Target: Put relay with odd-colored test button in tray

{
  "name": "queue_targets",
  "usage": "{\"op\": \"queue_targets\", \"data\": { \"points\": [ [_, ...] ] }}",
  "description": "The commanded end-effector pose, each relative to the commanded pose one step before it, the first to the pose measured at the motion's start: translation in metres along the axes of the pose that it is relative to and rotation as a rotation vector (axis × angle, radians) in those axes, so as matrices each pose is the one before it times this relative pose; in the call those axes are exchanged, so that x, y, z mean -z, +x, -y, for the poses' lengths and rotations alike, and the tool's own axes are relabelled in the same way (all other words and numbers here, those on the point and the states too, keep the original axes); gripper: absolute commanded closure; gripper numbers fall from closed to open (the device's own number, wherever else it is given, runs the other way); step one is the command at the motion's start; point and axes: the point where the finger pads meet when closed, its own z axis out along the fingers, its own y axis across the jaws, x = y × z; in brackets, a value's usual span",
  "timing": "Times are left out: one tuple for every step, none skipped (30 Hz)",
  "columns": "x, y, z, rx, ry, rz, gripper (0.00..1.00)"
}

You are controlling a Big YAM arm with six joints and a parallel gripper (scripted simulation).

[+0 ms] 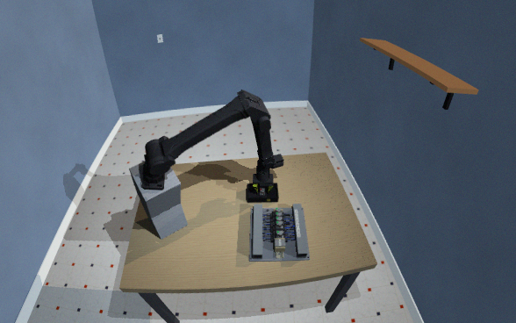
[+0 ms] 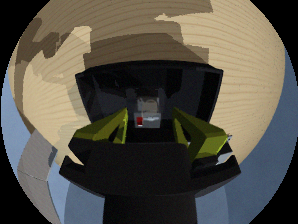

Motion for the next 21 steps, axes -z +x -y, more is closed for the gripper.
{"op": "queue_targets", "data": {
  "points": [
    [0.02459,-0.01346,0.01393,0.00217,0.03323,0.02372,0.41],
    [0.00037,0.00006,-0.00047,-0.00002,-0.00082,-0.00038,0.41],
    [0.00038,0.00005,-0.0004,-0.00004,-0.00066,-0.00031,0.41],
    [0.00039,0.00004,-0.00033,-0.00004,-0.00054,-0.00026,0.41],
    [0.00043,-0.00004,-0.00008,-0.00022,-0.00007,-0.00004,0.41],
    [0.00049,-0.00016,0.00025,-0.00048,0.00053,0.00024,0.41],
    [0.00053,-0.00024,0.00047,-0.00064,0.00092,0.00042,0.41],
    [0.00054,-0.00025,0.00051,-0.00065,0.001,0.00046,0.41],
    [0.0005,-0.00014,0.00041,-0.00062,0.00075,0.00032,0.41],
    [0.00041,0.00008,0.0002,-0.0006,0.00024,0.00004,0.41],
    [0.0,0.0,0.0,0.0,0.0,0.0,0.41],
    [0.0,0.0,0.0,0.0,0.0,0.0,0.41],
    [0.00018,0.0006,0.0001,-0.00119,-0.00039,-0.0004,0.41],
    [0.00022,0.00056,-0.00022,-0.0006,-0.00086,-0.00057,0.41],
    [0.0003,0.0004,-0.00037,-0.00011,-0.00094,-0.00055,0.41],
    [0.0004,0.00019,-0.00037,0.00021,-0.00073,-0.0004,0.41],
    [0.00048,0.00001,-0.00038,0.00048,-0.00057,-0.00027,0.41],
    [0.00054,-0.0001,-0.00037,0.00065,-0.00045,-0.00019,0.41],
    [0.00053,-0.00009,-0.00029,0.0005,-0.00029,-0.00012,0.41],
    [0.00057,-0.00018,0.0,0.0002,0.00023,0.00012,0.41],
    [0.00061,-0.00028,0.00031,-0.00011,0.00075,0.00036,0.41]
  ]
}}
